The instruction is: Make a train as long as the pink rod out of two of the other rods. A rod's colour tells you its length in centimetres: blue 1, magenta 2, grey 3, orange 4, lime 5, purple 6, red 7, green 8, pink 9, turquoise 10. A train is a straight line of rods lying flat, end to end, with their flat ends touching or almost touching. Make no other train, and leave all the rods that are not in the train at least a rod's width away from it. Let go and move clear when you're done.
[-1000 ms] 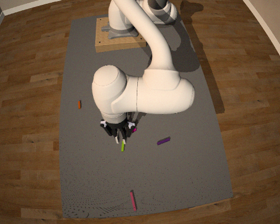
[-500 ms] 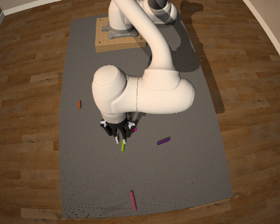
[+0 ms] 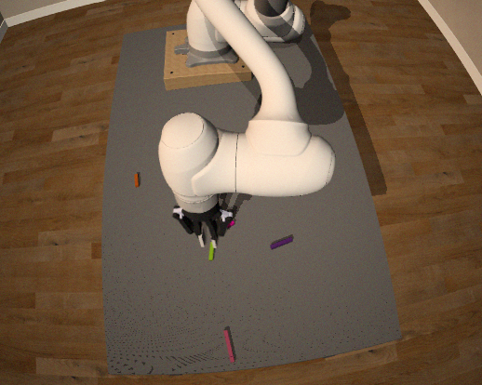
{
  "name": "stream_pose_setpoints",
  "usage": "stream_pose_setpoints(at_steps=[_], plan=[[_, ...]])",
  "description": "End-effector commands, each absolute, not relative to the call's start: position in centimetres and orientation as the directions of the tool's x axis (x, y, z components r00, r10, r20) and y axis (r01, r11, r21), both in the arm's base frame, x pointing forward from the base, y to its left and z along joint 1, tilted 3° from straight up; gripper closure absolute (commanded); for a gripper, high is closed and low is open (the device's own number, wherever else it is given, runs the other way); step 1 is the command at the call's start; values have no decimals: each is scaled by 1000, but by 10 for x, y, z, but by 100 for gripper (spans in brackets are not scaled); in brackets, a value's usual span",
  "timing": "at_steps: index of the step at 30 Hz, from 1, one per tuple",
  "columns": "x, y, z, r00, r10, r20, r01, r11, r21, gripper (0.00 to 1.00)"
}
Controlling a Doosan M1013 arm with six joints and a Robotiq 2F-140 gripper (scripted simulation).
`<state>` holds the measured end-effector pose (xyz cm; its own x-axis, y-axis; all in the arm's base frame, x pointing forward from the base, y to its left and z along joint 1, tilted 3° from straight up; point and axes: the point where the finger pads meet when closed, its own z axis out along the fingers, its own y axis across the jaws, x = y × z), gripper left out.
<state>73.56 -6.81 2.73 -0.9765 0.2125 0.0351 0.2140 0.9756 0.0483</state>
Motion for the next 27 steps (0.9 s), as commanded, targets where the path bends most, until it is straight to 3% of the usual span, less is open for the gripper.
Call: stream_pose_setpoints(at_steps=[1,27], plan=[[736,-68,26,-977,213,35,214,976,48,77],[735,-66,-8,-977,213,35,214,976,48,77]])
